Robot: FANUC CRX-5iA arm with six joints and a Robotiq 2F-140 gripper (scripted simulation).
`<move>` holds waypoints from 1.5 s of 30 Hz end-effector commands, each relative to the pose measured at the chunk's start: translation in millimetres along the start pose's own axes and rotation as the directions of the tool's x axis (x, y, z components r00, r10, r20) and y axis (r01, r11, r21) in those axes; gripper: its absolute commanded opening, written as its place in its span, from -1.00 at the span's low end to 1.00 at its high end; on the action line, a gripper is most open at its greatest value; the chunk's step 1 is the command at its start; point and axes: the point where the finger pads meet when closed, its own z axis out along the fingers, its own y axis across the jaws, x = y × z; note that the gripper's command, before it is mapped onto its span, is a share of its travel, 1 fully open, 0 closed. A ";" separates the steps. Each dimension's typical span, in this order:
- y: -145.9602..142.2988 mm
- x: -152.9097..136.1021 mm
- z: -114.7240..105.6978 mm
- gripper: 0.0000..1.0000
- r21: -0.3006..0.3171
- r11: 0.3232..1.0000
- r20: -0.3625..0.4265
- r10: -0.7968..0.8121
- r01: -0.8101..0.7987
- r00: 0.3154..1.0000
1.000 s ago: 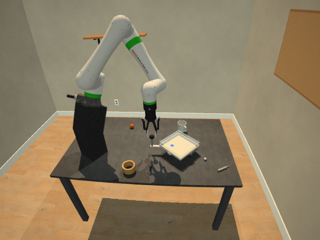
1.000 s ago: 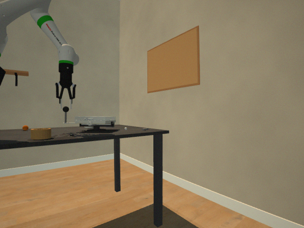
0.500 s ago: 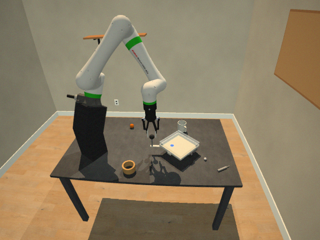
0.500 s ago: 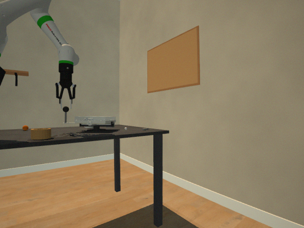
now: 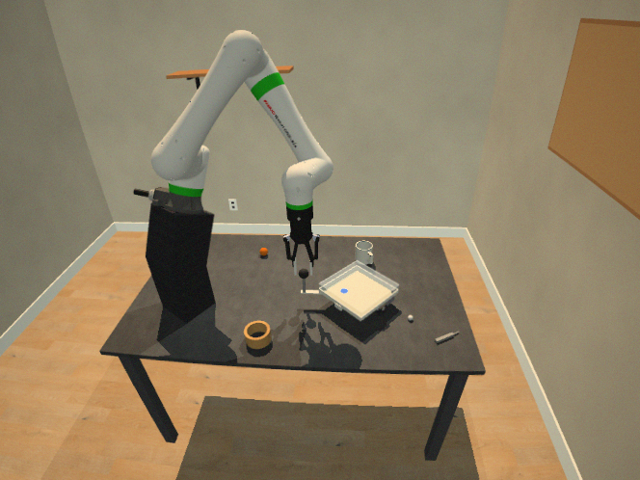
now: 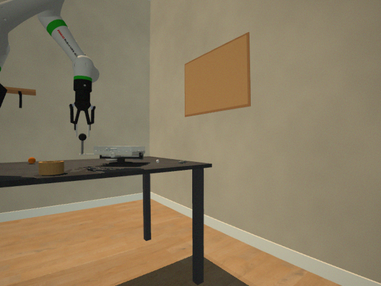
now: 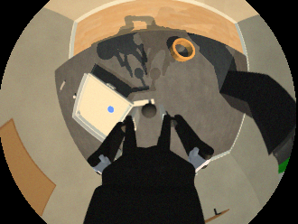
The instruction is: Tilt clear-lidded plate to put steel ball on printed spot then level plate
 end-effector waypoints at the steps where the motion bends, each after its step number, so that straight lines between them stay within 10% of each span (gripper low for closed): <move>1: -0.1 0.2 -0.1 -0.15 0.000 1.000 0.000 0.000 0.000 1.000; 45: -0.2 0.2 16.4 -0.15 0.000 1.000 0.000 0.000 0.000 1.000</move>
